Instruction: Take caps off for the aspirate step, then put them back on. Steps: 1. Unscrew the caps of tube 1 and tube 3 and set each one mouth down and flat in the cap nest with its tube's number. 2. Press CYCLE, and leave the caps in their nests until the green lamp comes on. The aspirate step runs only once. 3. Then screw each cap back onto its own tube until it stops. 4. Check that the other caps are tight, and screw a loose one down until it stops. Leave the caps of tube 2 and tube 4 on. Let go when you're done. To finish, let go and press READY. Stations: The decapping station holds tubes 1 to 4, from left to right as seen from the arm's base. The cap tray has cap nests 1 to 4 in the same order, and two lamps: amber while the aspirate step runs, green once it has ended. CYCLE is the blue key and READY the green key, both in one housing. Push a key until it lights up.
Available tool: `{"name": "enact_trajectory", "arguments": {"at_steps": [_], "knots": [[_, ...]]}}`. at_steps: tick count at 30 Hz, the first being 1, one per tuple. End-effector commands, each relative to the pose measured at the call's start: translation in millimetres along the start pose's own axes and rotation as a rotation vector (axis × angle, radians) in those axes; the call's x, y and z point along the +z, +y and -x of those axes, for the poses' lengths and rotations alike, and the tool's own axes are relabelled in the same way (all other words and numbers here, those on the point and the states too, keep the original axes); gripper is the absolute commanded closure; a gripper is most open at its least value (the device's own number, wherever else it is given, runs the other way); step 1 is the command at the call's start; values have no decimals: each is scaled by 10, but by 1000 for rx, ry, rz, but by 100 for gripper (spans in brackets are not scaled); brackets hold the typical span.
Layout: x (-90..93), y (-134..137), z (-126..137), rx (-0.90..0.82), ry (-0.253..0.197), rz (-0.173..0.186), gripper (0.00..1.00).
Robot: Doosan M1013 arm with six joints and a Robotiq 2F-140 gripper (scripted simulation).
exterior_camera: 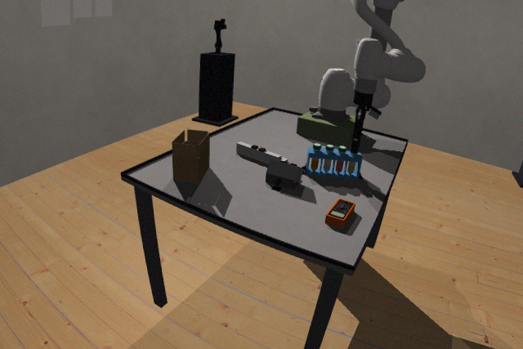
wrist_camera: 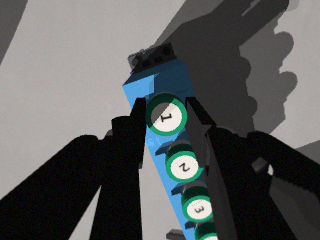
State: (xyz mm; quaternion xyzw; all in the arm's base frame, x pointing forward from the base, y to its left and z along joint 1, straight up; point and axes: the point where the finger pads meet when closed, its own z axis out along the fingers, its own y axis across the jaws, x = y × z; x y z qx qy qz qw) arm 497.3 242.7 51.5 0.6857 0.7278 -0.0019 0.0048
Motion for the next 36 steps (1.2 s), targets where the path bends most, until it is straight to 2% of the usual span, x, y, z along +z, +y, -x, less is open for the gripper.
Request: {"name": "enact_trajectory", "arguments": {"at_steps": [1,15,22,23,35,36], "knots": [[-7,5,-2,-103,11,-2,70],[-10,5,-1,-803,11,2,70],[-11,5,-1,-850,11,2,70],[-11,5,-2,-850,11,2,59],[-11,4,-1,-850,11,2,59],[-10,5,-1,-767,11,2,59]]}}
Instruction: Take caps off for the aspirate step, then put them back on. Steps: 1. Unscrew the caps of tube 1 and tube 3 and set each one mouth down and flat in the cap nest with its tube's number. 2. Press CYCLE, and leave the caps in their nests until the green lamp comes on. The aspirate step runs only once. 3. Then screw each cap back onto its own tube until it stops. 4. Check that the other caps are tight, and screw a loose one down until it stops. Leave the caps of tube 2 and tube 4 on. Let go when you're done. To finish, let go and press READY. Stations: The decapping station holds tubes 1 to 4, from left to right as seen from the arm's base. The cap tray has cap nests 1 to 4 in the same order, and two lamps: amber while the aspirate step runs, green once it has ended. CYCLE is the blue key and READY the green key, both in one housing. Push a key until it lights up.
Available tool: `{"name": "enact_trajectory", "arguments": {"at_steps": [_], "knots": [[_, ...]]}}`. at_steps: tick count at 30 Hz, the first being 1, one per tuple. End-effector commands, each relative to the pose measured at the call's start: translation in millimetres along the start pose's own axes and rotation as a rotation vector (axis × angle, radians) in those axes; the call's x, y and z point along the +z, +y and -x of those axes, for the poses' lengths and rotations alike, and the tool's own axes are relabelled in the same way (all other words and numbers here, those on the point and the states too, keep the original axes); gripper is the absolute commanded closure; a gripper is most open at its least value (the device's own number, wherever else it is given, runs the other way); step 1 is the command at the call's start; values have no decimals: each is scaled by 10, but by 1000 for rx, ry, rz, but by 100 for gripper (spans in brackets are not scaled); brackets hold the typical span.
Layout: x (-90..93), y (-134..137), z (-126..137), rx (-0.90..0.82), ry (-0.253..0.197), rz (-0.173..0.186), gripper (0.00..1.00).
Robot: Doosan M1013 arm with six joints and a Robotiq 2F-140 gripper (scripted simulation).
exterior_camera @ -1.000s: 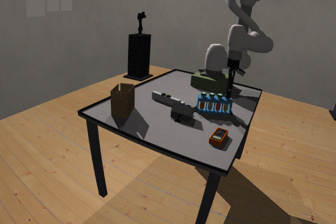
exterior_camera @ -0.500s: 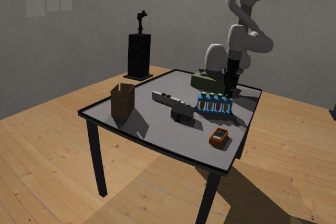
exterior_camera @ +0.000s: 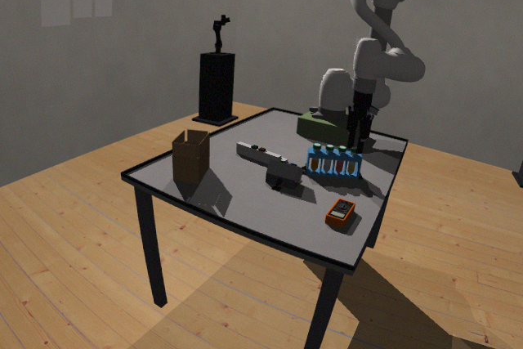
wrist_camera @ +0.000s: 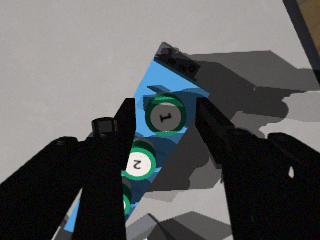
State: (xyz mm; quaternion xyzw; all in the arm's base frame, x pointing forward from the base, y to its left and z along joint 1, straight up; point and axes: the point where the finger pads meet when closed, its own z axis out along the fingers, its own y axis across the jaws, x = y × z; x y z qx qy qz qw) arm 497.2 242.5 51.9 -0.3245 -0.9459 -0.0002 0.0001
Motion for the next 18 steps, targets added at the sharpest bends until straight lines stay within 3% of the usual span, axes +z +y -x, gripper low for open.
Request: {"name": "enact_trajectory", "arguments": {"at_steps": [1,13,15,16,18], "knots": [[-6,6,2,166,0,1,59],[-6,6,2,894,3,2,59],[-6,6,2,894,3,2,59],[-6,6,2,998,0,1,59],[-6,6,2,1047,1,1,59]]}}
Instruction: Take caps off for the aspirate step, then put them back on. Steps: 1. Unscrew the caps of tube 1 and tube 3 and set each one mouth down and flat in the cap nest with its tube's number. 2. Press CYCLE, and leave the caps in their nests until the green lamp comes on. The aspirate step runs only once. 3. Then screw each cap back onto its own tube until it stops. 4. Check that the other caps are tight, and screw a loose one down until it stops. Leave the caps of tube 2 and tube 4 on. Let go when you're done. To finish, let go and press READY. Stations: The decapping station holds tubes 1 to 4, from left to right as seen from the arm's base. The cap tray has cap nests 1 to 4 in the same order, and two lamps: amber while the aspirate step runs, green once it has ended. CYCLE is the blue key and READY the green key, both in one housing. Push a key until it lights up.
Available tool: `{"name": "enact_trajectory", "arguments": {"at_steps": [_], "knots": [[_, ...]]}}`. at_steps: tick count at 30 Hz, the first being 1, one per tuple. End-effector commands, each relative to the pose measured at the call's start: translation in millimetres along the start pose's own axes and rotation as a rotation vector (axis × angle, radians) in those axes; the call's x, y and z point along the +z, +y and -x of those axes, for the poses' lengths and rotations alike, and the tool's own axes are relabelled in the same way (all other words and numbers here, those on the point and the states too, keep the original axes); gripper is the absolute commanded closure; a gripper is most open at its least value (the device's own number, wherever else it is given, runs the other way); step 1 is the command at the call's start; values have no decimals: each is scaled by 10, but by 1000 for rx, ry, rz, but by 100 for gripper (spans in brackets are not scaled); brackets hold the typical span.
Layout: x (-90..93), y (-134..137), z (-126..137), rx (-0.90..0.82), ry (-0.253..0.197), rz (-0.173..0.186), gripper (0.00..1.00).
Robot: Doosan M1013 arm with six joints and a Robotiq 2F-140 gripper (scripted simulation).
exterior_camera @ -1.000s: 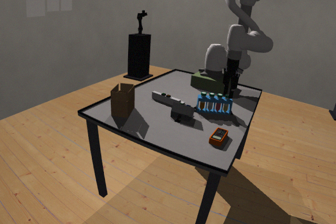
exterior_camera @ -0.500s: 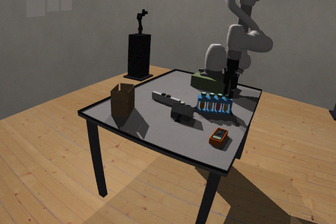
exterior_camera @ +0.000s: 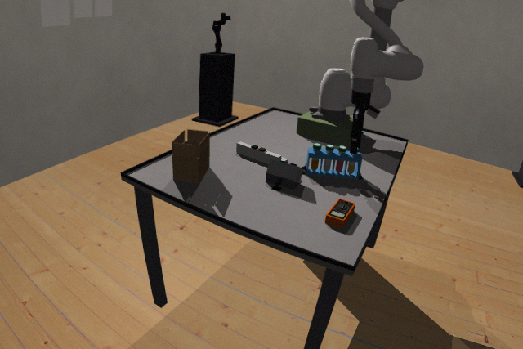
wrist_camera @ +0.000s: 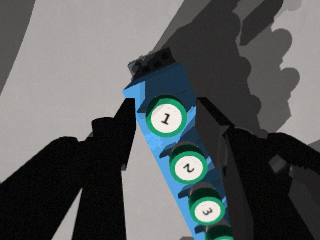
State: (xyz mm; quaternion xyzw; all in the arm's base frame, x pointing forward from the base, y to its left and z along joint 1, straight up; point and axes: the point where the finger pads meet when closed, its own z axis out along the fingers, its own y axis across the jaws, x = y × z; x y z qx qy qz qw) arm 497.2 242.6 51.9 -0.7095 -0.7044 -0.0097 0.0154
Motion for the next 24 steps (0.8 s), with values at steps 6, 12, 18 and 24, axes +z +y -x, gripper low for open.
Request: {"name": "enact_trajectory", "arguments": {"at_steps": [6,12,18,24], "knots": [[-8,7,-2,130,-33,12,70],[-8,7,-3,130,-33,11,70],[-8,7,-3,130,-33,11,70],[-9,7,-3,-70,-34,8,70]]}}
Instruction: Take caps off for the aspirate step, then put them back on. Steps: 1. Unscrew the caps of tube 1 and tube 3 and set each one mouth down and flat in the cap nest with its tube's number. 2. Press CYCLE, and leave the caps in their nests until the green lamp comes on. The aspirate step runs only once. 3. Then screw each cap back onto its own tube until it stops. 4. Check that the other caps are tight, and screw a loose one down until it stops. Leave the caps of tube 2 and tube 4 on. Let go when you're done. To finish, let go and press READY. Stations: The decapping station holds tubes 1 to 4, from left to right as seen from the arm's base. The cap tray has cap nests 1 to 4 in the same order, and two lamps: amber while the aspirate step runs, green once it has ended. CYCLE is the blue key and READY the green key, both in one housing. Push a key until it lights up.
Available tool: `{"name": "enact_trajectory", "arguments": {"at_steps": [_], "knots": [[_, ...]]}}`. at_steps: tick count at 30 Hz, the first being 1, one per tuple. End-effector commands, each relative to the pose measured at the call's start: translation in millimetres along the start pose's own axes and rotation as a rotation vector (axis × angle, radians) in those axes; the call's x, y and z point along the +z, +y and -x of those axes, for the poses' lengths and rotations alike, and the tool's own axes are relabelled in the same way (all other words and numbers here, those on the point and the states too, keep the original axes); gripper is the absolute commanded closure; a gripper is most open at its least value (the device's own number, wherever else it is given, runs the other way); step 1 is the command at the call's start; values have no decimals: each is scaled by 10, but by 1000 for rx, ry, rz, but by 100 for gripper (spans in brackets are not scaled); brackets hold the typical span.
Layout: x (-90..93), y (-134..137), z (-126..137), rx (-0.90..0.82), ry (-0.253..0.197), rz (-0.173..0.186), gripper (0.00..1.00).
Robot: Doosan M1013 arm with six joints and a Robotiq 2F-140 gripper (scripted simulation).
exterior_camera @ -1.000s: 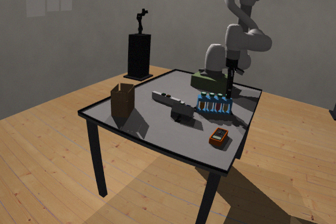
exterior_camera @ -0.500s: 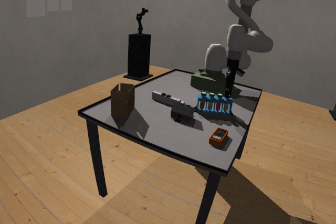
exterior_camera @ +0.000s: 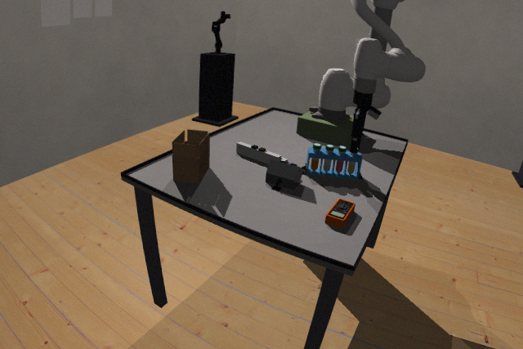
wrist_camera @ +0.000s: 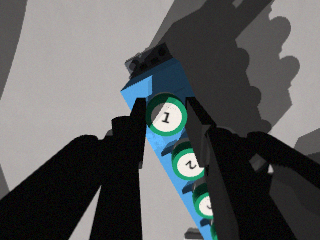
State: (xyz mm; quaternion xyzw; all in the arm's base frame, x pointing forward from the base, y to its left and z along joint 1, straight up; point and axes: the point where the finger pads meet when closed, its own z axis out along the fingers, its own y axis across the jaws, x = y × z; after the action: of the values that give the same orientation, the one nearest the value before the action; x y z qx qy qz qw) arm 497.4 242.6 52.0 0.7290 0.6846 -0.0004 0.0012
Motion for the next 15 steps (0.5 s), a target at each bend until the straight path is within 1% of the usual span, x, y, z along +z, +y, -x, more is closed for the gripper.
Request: {"name": "enact_trajectory", "arguments": {"at_steps": [1,5,7,15], "knots": [[-8,5,-3,-176,4,0,70],[-9,5,-2,-376,4,0,70],[-9,5,-2,-376,4,0,70],[-10,5,-2,-776,4,1,70]]}}
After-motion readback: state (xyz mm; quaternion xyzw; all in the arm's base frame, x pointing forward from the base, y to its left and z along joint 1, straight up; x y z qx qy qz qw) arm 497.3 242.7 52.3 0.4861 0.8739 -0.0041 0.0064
